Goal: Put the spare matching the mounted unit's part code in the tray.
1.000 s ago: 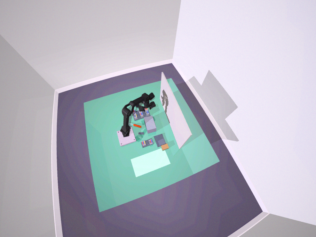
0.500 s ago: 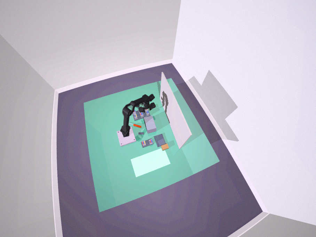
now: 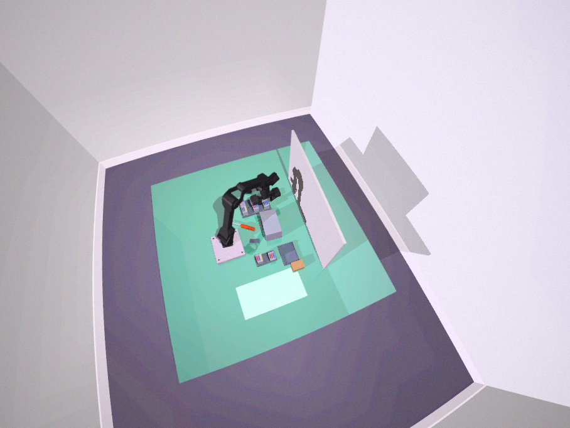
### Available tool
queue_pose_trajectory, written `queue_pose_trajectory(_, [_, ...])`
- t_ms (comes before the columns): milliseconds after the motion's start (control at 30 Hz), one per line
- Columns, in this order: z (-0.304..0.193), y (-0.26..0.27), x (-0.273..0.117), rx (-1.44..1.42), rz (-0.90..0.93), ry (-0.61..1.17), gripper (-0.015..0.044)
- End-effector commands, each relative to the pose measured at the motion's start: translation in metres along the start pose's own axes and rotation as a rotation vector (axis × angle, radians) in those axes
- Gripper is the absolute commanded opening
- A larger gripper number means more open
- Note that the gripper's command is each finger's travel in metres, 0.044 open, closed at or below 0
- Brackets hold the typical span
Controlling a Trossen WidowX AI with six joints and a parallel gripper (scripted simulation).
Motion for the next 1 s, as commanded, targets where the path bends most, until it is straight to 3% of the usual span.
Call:
queue_pose_trajectory(0, [-0.001, 0.002, 0.010, -0.005, 0.008, 0.008, 0.0300])
queue_pose_trajectory(967, [-0.002, 0.004, 0.030, -0.005, 0.009, 0.008, 0.0300])
Point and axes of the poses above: the point midway between the two fingers, 35 mm back from their tips, its own x axis out along the fingers, its own y axis across the jaws, z = x × y, the point moved 10 cm from there along -x, back along the fingers, and after that the axes turned 3 degrees about -x, right-handed, at the moved point
